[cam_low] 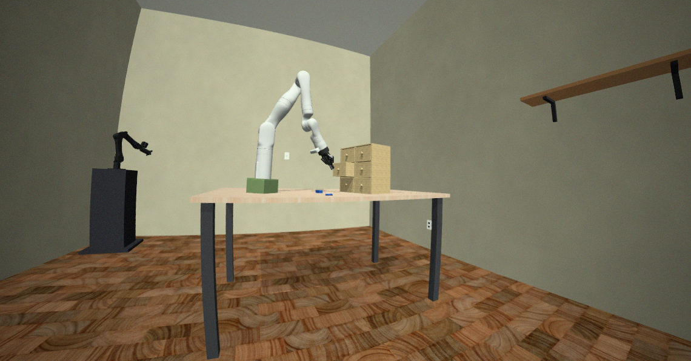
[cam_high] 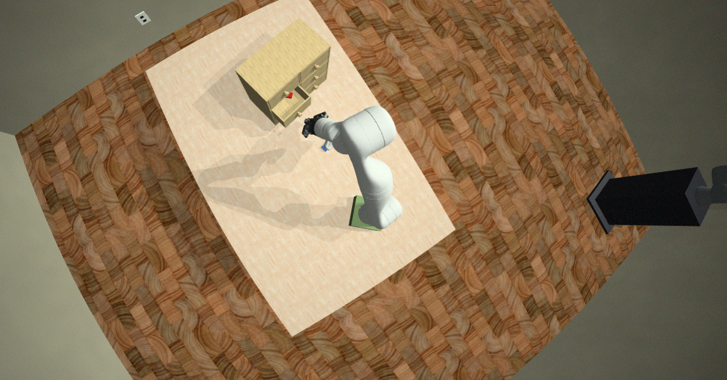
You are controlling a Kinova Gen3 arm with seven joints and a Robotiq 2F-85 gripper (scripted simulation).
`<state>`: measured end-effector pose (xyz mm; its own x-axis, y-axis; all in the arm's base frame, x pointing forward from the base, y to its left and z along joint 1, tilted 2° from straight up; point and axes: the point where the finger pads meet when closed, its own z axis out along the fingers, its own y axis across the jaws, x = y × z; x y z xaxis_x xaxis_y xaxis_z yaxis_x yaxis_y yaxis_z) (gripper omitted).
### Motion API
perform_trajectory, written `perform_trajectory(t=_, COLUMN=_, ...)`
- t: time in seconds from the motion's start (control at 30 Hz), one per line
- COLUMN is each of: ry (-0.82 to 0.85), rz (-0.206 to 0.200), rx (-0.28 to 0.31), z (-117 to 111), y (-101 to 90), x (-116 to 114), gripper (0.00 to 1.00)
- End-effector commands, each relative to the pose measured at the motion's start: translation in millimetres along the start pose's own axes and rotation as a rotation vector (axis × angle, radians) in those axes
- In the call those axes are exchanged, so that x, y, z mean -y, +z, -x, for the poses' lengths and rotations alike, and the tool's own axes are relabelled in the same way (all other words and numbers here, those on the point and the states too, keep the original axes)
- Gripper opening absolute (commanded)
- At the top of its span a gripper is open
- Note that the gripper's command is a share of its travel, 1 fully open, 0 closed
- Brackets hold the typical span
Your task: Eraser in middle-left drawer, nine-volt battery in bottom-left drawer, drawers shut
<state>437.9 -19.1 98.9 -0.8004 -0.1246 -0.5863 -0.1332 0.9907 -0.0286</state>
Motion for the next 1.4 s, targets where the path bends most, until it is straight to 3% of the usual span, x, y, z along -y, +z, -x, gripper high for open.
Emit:
perform_trajectory(t=0.0, ry=-0.002, rz=0.0, rx=0.003, z=3, y=1.4, x=0, gripper=0.0)
perform_trajectory(t=1.37, ry=-0.002, rz=0.0, rx=0.003, z=55, y=37.2, x=0, gripper=0.0)
